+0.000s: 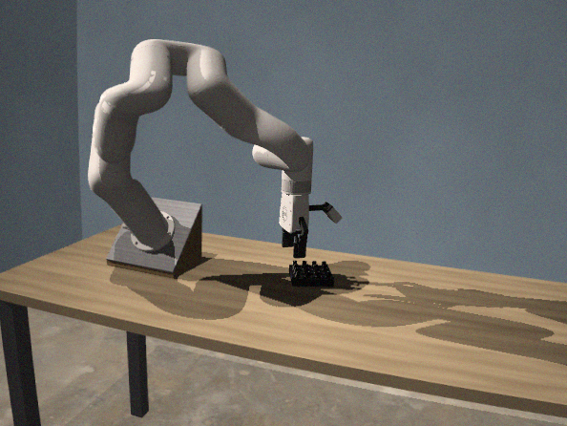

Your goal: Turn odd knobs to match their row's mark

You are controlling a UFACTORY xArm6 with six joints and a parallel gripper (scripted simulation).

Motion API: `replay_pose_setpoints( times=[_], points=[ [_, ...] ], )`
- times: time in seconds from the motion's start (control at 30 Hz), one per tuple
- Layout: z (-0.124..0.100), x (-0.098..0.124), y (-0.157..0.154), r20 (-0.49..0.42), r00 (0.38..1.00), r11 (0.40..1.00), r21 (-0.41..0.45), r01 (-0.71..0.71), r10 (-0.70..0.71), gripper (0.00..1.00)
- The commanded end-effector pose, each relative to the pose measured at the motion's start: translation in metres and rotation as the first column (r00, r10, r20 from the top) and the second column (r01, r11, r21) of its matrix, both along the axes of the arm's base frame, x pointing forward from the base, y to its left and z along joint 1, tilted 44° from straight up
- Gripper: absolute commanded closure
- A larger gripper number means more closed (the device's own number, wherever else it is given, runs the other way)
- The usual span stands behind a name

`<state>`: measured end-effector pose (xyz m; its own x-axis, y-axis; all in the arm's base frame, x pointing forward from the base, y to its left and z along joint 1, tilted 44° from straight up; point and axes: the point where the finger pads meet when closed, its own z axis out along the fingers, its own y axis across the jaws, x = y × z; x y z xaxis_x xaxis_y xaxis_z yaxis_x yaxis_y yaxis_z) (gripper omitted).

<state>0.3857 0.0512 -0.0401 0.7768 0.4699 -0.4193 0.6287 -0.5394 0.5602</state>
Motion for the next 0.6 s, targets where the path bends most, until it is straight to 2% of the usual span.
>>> replay_pose_setpoints(
  times=[0.0, 0.07, 0.4, 0.5, 0.57],
  points=[
    [0.001, 0.006, 0.002, -0.073, 0.995, 0.998, 0.002, -0.064, 0.064, 0.00],
    [0.002, 0.012, 0.004, -0.145, 0.980, 0.990, 0.006, -0.138, 0.138, 0.00],
    [0.004, 0.027, 0.007, -0.329, 0.887, 0.944, 0.043, -0.327, 0.323, 0.00],
    [0.005, 0.032, 0.009, -0.383, 0.844, 0.922, 0.062, -0.383, 0.376, 0.00],
    [0.005, 0.032, 0.009, -0.383, 0.844, 0.922, 0.062, -0.383, 0.376, 0.00]
  ],
)
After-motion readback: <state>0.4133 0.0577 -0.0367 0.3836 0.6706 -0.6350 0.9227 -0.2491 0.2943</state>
